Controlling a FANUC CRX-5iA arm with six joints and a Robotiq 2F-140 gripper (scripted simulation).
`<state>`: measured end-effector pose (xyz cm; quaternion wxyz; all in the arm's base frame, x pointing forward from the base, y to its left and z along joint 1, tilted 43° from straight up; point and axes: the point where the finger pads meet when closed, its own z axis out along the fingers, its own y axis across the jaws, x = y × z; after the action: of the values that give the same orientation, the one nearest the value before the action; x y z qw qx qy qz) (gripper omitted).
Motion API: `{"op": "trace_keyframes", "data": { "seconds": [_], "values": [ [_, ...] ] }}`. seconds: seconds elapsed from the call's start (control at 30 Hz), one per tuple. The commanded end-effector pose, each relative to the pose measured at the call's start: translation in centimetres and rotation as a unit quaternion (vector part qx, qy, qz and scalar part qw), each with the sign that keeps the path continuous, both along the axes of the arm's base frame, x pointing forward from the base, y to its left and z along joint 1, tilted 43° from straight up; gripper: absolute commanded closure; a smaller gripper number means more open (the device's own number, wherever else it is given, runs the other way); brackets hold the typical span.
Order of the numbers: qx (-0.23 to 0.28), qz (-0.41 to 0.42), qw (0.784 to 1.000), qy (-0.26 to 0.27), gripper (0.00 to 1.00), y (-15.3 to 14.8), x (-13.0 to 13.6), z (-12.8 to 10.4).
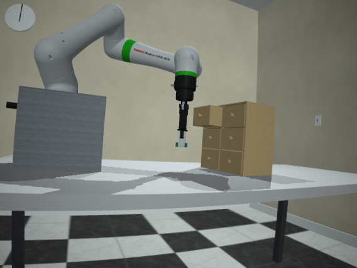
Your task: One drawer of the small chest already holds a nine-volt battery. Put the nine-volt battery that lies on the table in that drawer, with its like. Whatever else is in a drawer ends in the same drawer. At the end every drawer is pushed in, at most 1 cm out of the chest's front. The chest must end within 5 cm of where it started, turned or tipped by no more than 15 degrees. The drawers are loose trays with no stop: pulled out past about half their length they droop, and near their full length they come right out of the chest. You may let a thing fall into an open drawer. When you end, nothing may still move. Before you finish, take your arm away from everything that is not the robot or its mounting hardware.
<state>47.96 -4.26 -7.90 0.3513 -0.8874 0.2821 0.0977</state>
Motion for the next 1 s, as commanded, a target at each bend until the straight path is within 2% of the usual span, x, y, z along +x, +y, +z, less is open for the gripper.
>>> {"op": "trace_keyframes", "data": {
  "seconds": [0.0, 0.2, 0.53, 0.97],
  "values": [
    [-0.001, 0.102, 0.990, -0.095, 0.86, 3.6, 0.9, 3.1],
    [-0.002, 0.210, 0.958, -0.196, 0.86, 4.7, 1.1, 4.0],
    [-0.002, 0.210, 0.958, -0.196, 0.86, 4.5, 1.1, 4.2],
    [-0.002, 0.210, 0.958, -0.196, 0.86, 3.0, 1.0, 5.8]
  ]
}}
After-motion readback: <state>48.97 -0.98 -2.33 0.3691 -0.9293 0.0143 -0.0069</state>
